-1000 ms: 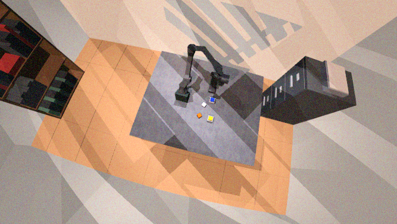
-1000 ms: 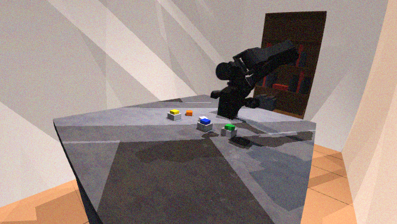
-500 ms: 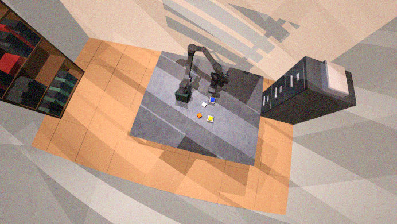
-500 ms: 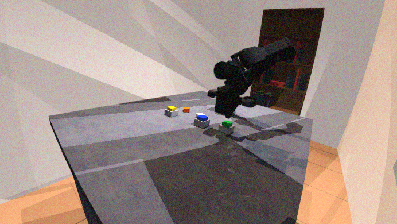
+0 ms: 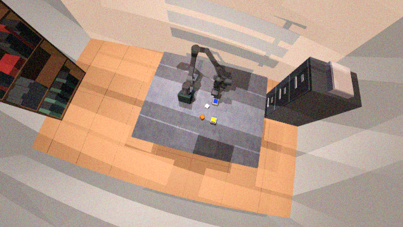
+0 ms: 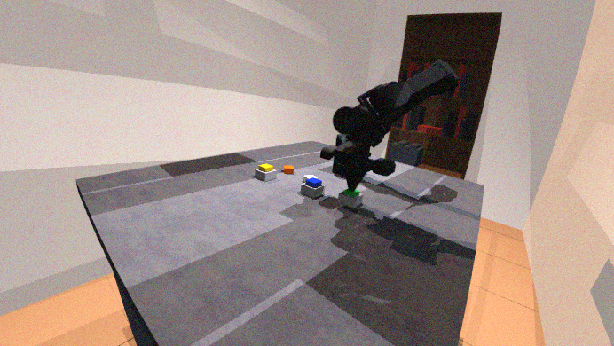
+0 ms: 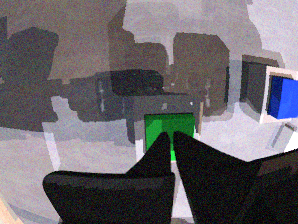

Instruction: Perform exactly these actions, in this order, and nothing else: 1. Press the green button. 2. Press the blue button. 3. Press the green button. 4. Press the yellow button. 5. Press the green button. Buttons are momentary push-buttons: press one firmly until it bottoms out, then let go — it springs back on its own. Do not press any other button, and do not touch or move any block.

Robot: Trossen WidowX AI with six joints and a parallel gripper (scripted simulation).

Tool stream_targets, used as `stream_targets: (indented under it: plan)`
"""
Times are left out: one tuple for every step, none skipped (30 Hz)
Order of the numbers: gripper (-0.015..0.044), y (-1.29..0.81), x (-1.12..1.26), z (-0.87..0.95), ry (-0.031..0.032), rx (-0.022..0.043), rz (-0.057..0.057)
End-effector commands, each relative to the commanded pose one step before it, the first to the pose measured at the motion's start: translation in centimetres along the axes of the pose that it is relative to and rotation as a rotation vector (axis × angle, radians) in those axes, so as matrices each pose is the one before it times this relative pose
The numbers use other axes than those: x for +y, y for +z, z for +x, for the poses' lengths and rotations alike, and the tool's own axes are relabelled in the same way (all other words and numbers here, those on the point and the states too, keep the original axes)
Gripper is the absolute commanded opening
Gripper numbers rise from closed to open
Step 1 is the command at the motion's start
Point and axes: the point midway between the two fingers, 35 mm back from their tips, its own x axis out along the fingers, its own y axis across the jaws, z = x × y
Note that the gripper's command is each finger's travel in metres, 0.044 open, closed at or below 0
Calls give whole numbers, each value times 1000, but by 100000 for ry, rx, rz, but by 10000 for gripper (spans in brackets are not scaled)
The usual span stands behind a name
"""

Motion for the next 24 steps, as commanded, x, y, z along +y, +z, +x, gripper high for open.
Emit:
stream_targets:
  plan:
    - [20,-257,-43,479,88,765,630]
    - [20,0,0,0,0,0,0]
    - [20,0,0,0,0,0,0]
    - [20,0,0,0,0,0,0]
    - [20,0,0,0,0,0,0]
    - [20,0,0,0,0,0,0]
    - [20,0,0,0,0,0,0]
    - [20,0,0,0,0,0,0]
    - [20,0,0,0,0,0,0]
    - [20,0,0,0,0,0,0]
    - [20,0,0,0,0,0,0]
    - [20,0,0,0,0,0,0]
    - [20,0,0,0,0,0,0]
    - [20,0,0,0,0,0,0]
    - [20,0,0,0,0,0,0]
    - [20,0,0,0,0,0,0]
    - [20,0,0,0,0,0,0]
    - [20,200,14,-349,-47,-685,-550]
    - [20,2,-29,-544,-104,126,95]
    - [20,-27,-30,-915,-100,214,165]
    - [20,-66,-5,-924,-7,214,171]
    - [20,-58,10,-558,40,127,105]
    - [20,-22,5,-186,21,42,35]
    - [20,0,0,0,0,0,0]
